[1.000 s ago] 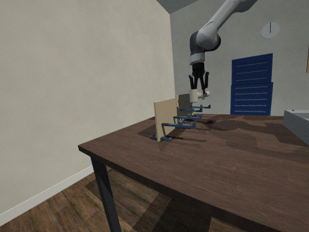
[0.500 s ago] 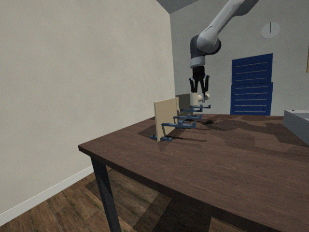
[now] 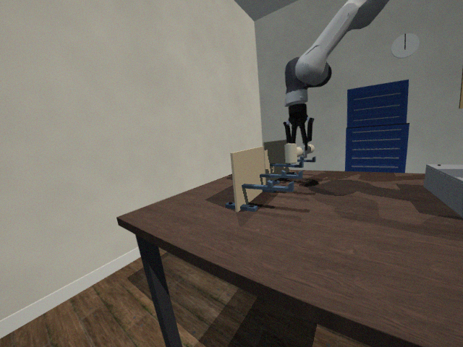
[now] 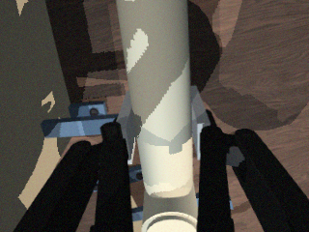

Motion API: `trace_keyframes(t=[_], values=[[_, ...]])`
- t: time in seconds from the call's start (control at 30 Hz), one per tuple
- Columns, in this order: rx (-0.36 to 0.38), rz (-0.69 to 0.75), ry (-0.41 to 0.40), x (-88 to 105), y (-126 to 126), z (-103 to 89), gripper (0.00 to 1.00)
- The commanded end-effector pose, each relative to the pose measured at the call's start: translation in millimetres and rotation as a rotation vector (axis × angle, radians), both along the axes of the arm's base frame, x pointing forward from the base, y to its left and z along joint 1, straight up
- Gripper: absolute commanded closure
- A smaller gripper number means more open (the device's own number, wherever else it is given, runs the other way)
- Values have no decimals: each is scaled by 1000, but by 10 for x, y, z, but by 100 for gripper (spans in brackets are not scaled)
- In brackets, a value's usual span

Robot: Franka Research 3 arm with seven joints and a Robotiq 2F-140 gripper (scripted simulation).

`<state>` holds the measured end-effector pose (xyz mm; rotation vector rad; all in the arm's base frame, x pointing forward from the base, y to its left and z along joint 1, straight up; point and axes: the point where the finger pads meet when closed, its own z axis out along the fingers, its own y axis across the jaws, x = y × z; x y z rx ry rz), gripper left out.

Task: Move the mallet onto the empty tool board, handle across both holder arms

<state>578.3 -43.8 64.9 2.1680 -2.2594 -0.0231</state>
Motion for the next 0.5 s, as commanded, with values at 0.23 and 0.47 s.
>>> trace_keyframes(t=[0.23,0.47], values=[[-5,-3,-19,61,-7,-67,100],[-5,-3,-19,59,-7,-131,100]])
